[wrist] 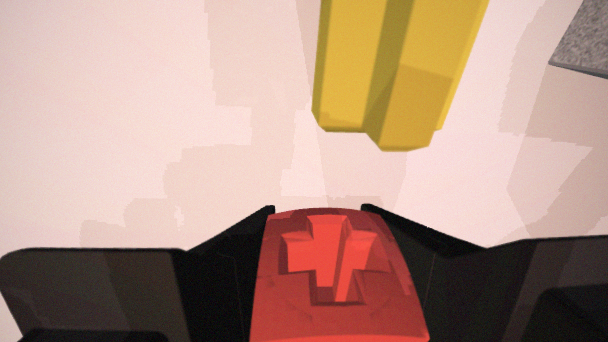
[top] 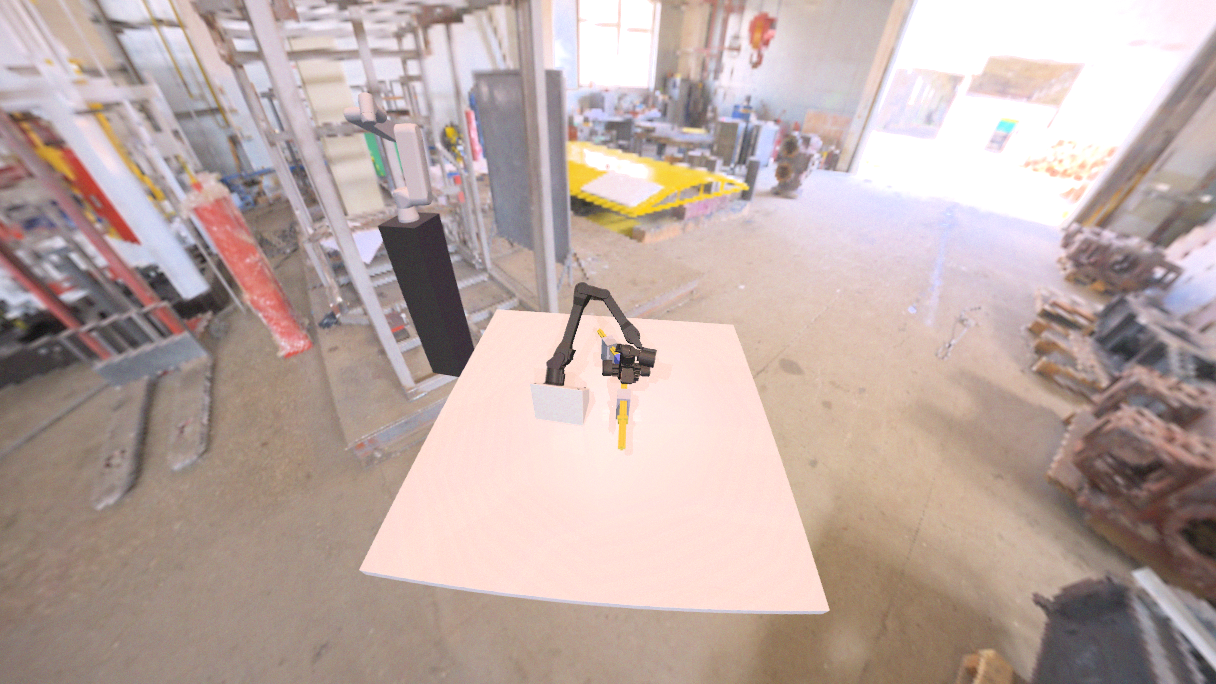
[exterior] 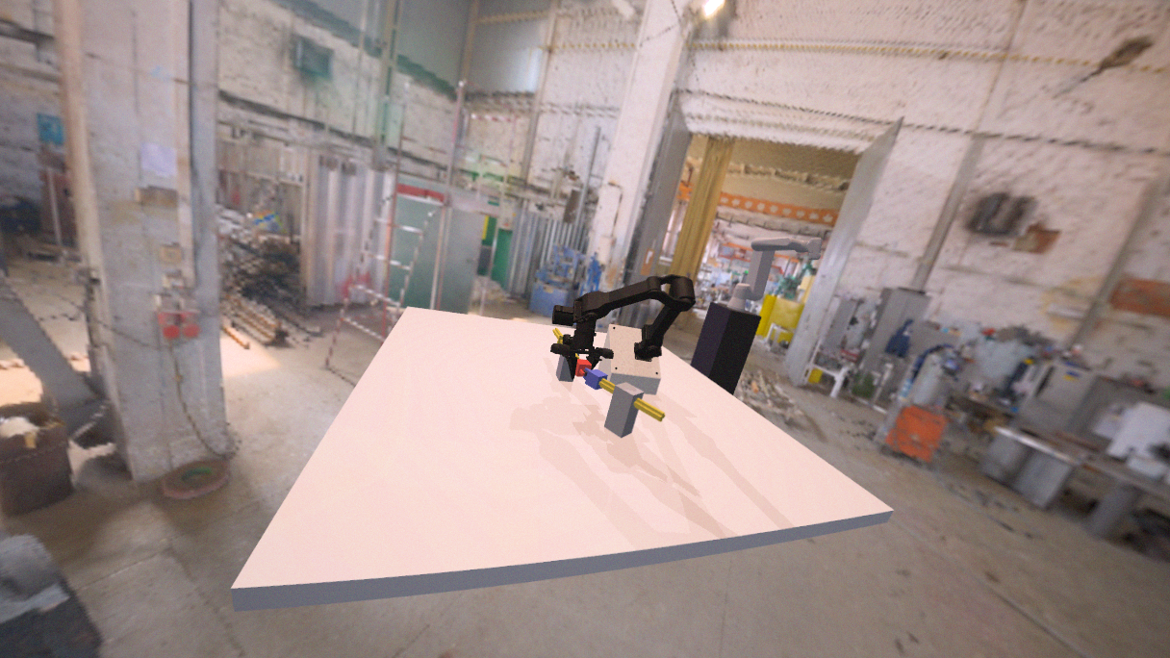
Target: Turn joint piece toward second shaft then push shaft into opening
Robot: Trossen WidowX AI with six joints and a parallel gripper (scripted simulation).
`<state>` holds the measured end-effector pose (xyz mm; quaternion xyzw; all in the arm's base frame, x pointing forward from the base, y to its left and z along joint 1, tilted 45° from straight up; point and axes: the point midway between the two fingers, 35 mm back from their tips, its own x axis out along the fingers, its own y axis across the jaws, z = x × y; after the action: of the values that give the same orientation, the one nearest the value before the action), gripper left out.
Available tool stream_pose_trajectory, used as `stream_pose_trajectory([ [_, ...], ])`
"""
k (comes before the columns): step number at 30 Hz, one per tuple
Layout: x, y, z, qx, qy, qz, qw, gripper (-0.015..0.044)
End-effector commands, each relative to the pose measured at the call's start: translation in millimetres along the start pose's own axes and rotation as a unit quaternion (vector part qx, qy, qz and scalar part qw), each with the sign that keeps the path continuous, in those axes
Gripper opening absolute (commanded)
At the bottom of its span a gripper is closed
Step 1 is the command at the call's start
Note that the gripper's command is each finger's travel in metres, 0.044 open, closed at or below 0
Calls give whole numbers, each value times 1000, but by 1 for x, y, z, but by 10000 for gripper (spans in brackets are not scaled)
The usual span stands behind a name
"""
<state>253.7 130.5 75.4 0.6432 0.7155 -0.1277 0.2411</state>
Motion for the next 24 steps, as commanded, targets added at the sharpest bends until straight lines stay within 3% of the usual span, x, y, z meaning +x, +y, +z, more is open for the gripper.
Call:
stream_pose_trajectory([
  [1, 0, 0, 0, 0, 0, 0, 1000, 131],
  [4, 0, 0, 0, 0, 0, 0, 1000, 147],
  [15, 0, 0, 0, 0, 0, 0, 1000, 436],
  [24, 0, 0, 0, 0, 0, 0, 1000, 440],
])
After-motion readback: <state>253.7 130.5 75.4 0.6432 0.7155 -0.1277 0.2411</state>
